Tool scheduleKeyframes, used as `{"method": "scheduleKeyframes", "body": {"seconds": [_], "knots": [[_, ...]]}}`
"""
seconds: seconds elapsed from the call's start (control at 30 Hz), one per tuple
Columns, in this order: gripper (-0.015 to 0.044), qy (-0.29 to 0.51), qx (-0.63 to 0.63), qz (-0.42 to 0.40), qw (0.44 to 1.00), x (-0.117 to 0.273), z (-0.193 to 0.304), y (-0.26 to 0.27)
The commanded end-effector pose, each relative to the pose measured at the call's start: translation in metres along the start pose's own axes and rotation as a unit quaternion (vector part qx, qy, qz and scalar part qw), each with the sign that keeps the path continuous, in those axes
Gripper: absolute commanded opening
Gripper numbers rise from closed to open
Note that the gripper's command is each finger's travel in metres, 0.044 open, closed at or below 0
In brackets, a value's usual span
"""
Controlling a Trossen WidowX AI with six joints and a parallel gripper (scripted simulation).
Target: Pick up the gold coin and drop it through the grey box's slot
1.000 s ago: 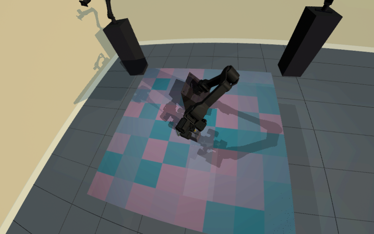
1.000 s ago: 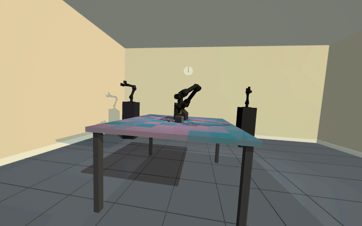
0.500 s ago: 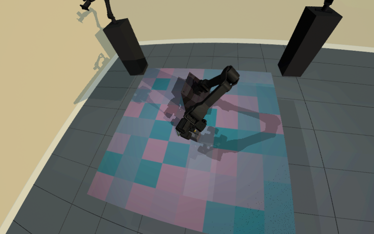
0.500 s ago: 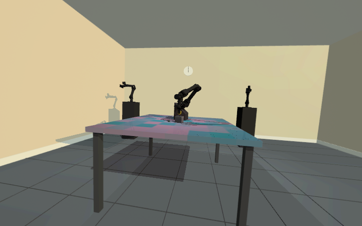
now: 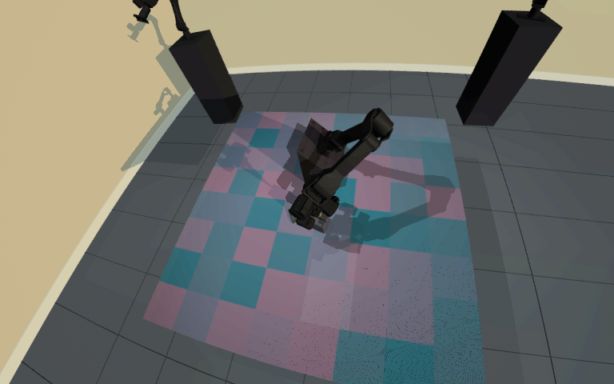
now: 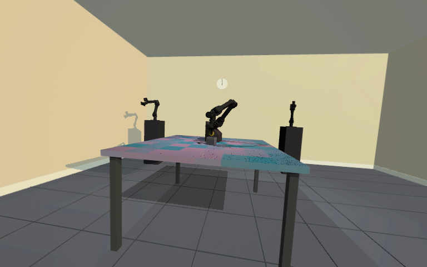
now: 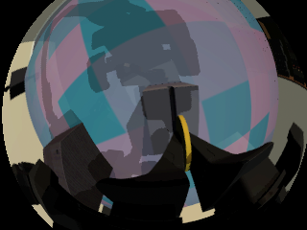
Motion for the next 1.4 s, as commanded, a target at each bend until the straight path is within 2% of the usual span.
{"method": "scheduleKeyframes", "body": {"seconds": [0.0,0.9,1.1,1.37], "knots": [[0.0000,-0.001,-0.003,-0.004,1.000,-0.0035,0.0001,0.0027],[0.0000,-0.002,-0.003,-0.004,1.000,-0.0134,-0.0003,0.0031],[0.0157,0.000,0.000,0.000,1.000,-0.0103,-0.0003,0.0006],[0.0161,0.000,0.000,0.000,1.000,-0.0103,-0.0003,0.0006]]}}
Point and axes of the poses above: the point midway between the two fingers, 35 mm back from their tips, its own x axis back along the fingers, its own y axis across the jaws, z = x × y, the point moved 4 cm from there along x, back along the fingers, and after that the axes turned 7 degrees about x, right-handed, at the moved point
